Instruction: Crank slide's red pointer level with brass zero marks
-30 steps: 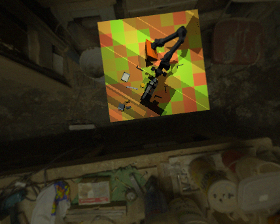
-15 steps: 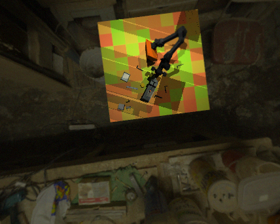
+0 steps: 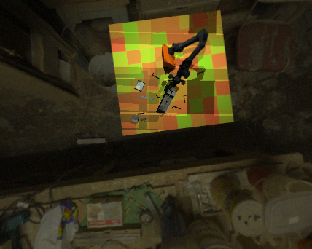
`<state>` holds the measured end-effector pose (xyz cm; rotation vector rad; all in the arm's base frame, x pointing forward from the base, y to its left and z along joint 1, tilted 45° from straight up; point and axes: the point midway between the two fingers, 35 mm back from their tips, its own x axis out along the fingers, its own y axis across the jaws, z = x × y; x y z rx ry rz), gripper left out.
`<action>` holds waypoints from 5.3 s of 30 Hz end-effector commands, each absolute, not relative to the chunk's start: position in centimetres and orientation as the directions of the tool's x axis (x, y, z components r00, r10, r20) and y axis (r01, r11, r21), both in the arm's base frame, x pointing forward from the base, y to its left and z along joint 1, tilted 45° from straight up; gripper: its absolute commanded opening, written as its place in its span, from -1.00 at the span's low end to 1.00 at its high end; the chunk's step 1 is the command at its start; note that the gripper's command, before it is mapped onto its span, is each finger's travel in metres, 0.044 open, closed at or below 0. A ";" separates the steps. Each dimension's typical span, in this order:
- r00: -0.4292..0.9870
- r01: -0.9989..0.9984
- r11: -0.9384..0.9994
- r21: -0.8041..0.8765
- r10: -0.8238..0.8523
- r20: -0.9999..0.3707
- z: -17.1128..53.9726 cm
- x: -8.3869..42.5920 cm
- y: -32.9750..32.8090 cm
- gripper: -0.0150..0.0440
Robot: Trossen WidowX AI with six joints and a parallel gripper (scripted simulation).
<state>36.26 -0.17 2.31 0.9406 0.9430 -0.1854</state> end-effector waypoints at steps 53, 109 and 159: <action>0.595 0.529 0.603 0.597 0.238 -0.767 1.9 36.1 -0.3 -0.49; 0.598 0.523 0.605 0.600 0.240 -0.765 2.0 36.2 -0.2 -0.49; 0.602 0.465 0.639 0.613 0.279 -0.748 8.8 38.7 -9.1 1.00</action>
